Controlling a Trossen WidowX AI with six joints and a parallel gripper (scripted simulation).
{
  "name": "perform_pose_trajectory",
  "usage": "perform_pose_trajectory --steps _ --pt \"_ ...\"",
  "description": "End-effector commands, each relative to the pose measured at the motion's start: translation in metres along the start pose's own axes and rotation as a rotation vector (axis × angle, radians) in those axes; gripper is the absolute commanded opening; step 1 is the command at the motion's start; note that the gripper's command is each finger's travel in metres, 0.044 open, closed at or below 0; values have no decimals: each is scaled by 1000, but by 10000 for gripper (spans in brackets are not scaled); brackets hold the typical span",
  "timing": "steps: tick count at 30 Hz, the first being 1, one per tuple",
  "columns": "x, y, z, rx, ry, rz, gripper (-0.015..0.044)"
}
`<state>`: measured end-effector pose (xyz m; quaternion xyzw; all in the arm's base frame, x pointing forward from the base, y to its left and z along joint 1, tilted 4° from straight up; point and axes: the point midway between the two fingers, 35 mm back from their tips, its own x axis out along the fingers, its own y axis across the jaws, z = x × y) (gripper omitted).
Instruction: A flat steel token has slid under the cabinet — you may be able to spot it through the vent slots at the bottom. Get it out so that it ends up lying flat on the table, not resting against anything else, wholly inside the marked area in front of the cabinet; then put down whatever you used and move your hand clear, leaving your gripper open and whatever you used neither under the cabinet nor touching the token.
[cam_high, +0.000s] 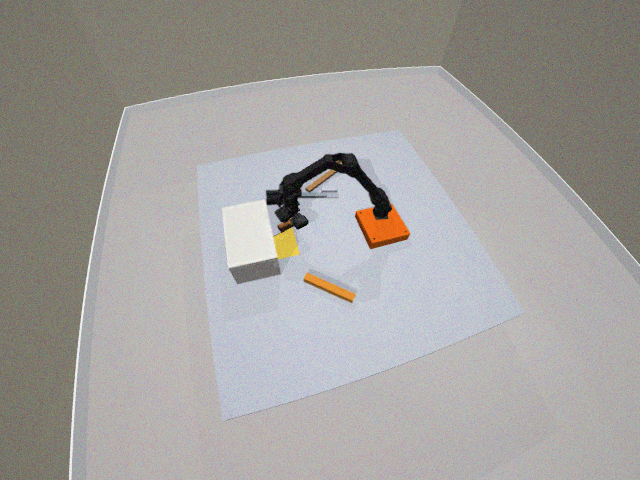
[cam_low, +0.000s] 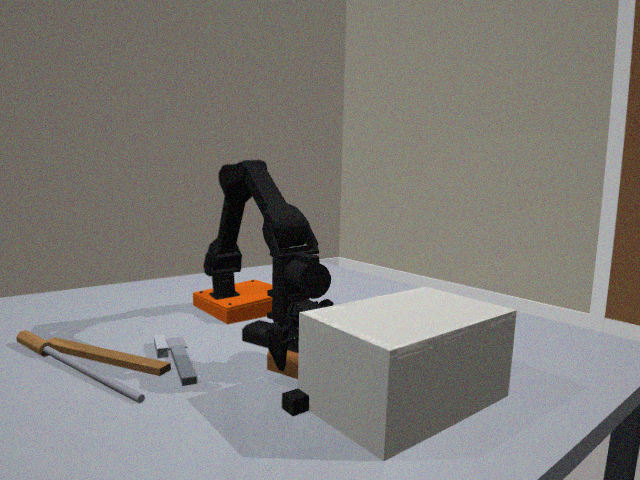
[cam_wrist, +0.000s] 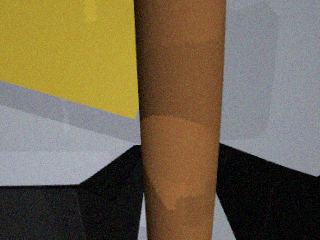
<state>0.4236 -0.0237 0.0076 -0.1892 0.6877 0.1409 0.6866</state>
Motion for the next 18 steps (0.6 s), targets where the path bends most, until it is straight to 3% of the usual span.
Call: perform_pose_trajectory --steps 1,18 --pt "0 1 4 0 -2 -2 0" --pt "0 13 5 0 -2 -1 0"
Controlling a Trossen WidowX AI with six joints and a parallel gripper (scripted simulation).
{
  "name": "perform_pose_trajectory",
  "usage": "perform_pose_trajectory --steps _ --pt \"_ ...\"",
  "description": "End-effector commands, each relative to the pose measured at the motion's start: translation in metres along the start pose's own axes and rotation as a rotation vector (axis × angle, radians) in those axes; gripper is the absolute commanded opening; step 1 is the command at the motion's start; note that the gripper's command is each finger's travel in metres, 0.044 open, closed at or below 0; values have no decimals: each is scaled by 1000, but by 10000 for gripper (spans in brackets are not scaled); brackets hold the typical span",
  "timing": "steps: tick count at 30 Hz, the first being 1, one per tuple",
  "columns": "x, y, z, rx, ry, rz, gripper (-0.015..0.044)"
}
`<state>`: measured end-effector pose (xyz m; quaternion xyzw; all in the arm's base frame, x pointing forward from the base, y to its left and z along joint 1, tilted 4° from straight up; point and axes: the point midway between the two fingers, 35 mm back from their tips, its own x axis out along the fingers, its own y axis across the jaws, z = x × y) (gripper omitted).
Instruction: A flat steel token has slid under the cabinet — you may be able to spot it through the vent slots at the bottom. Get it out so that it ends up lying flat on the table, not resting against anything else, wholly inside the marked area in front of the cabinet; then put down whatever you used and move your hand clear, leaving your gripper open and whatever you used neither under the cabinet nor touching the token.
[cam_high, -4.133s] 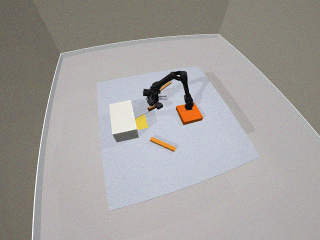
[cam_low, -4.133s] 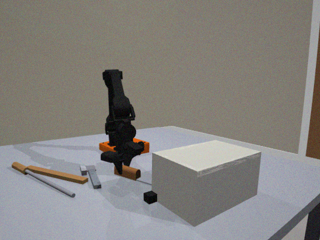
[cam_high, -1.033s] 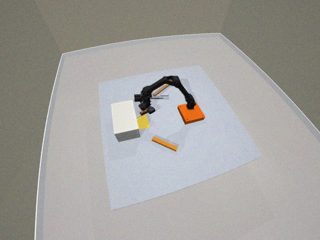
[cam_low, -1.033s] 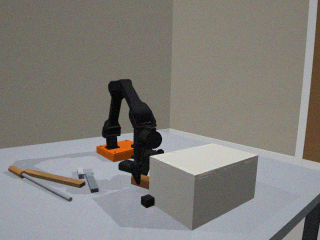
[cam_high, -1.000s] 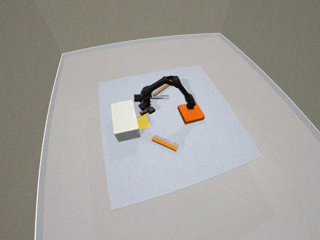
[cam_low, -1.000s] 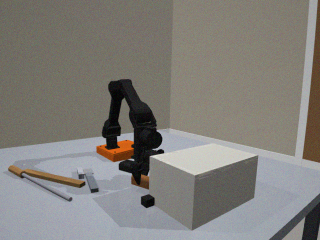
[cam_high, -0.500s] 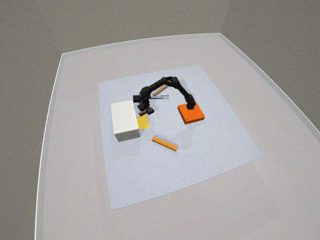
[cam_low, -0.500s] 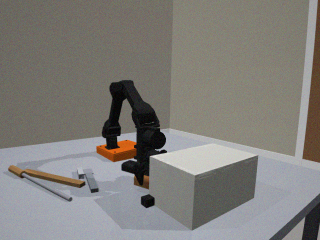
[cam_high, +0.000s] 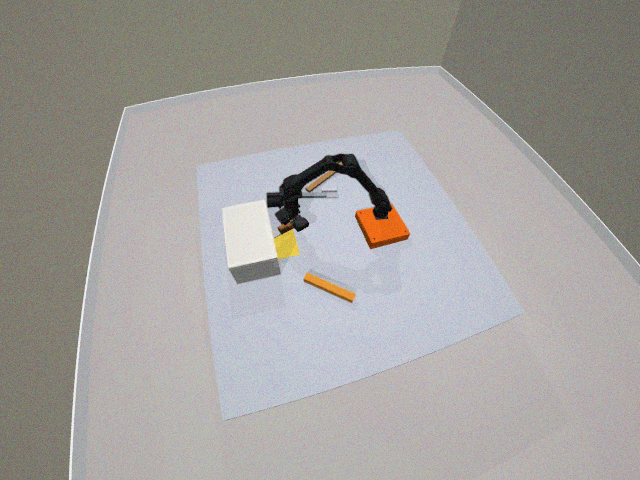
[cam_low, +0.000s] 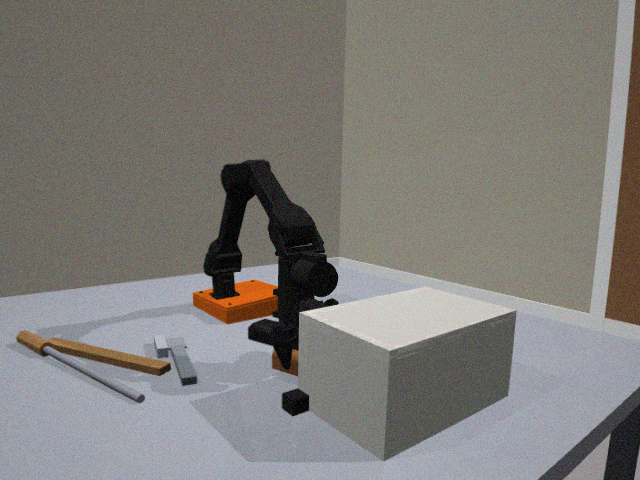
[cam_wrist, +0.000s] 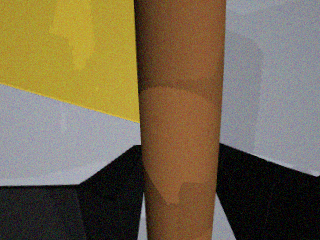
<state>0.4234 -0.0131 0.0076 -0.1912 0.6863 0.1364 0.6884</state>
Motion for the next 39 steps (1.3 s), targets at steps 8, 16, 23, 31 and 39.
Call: perform_pose_trajectory --steps 8,16,23,31,39 --pt "1 3 -6 -4 0 9 0" --pt "1 2 -14 -4 1 9 0" --pt "1 2 -21 -4 1 9 0" --pt "1 1 -29 -4 2 8 0" --pt "2 1 -37 -4 3 8 0"
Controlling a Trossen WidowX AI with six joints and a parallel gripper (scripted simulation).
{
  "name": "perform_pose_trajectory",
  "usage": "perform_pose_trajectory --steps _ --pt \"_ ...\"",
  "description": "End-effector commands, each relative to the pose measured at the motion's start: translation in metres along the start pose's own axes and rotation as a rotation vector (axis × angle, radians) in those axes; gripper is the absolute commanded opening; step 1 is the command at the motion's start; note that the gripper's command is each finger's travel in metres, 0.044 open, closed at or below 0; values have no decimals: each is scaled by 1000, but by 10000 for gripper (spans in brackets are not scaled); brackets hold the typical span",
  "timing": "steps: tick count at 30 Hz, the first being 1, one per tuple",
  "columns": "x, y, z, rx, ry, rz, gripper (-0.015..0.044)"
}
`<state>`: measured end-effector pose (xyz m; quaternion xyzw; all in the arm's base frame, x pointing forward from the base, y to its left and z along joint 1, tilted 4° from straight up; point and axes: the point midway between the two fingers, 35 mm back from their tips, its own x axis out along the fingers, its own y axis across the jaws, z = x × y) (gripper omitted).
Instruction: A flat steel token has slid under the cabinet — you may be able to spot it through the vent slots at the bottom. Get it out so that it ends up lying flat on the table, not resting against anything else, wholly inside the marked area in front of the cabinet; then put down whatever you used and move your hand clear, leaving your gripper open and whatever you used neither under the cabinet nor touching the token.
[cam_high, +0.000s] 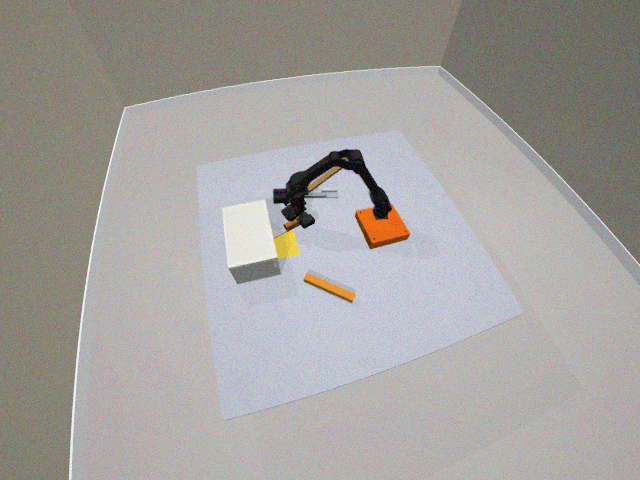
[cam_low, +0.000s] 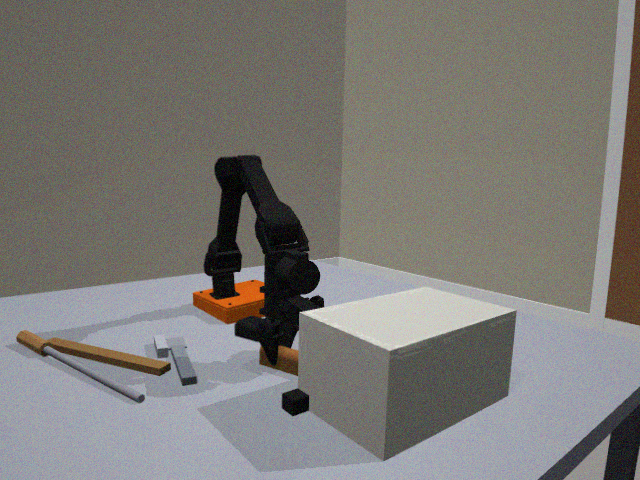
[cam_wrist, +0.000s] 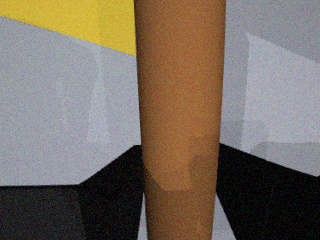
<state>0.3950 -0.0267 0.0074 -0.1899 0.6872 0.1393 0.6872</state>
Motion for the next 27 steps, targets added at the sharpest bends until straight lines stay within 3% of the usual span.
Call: perform_pose_trajectory --steps 1,27 --pt "1 0 -7 -1 2 2 0" --pt "1 -1 -35 -1 4 2 0"
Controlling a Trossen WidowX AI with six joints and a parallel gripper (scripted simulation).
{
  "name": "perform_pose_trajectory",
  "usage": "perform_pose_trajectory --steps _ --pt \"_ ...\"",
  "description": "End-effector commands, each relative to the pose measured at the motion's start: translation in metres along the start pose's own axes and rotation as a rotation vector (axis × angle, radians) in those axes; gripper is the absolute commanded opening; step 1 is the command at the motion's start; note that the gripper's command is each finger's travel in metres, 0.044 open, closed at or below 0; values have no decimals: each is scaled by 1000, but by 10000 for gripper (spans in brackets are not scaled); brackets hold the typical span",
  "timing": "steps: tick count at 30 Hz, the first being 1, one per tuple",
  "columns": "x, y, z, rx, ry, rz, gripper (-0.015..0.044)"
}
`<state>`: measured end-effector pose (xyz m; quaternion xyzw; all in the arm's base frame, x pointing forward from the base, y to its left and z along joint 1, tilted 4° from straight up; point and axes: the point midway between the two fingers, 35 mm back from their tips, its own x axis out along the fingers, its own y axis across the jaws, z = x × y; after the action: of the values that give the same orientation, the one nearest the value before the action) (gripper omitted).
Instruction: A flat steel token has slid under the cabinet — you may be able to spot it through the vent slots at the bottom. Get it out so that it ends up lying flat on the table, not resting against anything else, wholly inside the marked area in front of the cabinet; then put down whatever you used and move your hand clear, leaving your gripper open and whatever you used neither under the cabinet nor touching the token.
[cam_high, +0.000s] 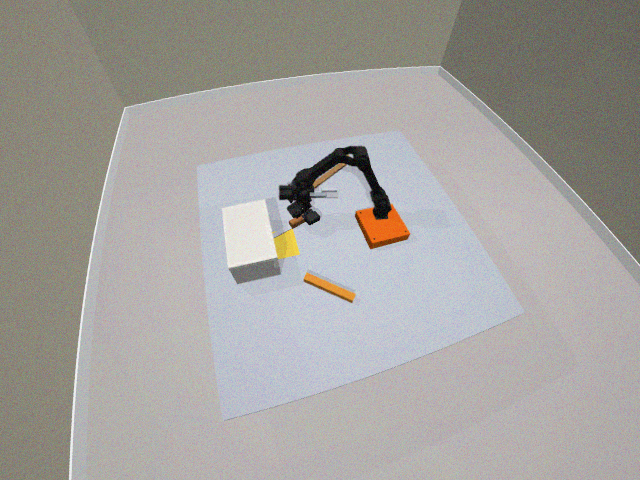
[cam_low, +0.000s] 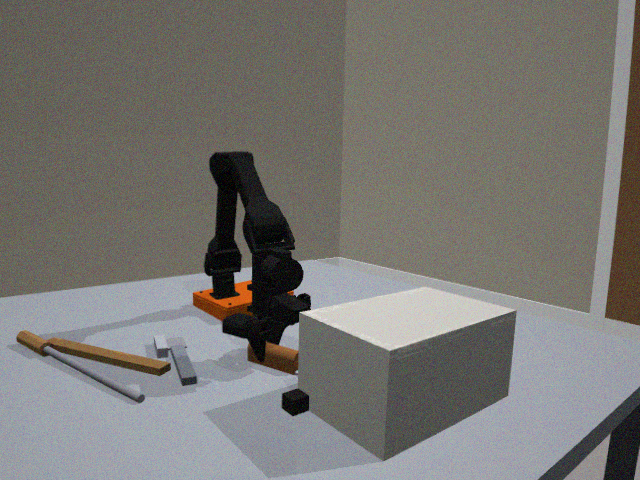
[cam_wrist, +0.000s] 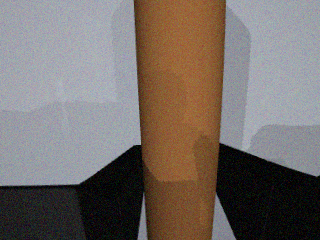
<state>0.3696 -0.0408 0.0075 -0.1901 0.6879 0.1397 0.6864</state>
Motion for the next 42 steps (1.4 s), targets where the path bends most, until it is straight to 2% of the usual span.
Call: perform_pose_trajectory --steps 1,42 --pt "1 0 -7 0 2 1 0" --pt "2 -2 -59 -1 7 1 0"
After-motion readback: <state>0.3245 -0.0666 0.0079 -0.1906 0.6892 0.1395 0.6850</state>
